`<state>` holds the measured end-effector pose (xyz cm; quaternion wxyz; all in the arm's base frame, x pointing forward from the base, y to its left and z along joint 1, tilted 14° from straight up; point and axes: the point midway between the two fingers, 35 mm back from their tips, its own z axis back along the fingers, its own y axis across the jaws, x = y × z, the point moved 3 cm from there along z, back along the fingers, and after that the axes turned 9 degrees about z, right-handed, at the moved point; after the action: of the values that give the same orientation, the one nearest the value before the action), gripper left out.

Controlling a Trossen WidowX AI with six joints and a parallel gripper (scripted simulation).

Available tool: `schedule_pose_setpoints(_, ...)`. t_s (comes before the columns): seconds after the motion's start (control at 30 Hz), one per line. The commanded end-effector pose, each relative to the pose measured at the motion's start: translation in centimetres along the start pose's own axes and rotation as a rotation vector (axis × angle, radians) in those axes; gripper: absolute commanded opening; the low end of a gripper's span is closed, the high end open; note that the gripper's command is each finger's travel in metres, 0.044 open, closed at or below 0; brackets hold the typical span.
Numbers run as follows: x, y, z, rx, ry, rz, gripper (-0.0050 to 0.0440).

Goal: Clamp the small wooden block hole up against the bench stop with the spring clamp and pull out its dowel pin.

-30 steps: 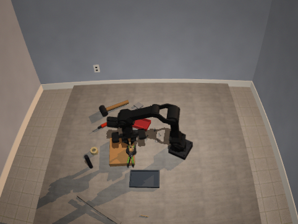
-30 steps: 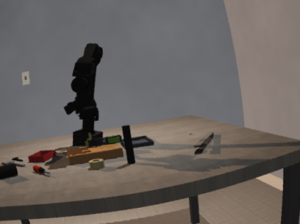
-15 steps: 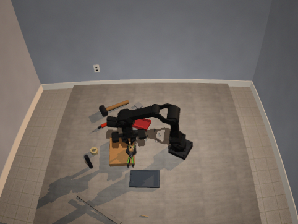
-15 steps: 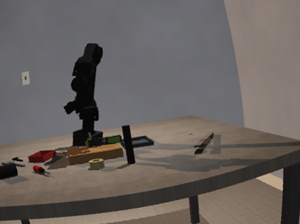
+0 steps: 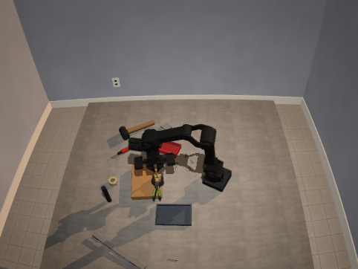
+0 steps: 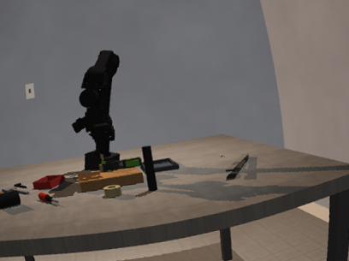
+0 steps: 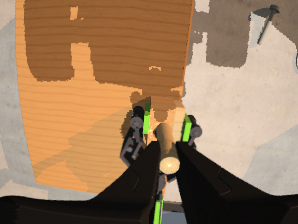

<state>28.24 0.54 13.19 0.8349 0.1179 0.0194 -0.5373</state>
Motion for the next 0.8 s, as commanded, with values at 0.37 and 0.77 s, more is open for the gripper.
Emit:
schedule_pose_setpoints(0.37, 1.3, -0.3, 0.2, -0.003, -0.003, -0.004, 0.0000)
schedule_pose_setpoints(0.77, 2.3, -0.6, 0.4, -0.003, -0.006, -0.008, 0.0000)
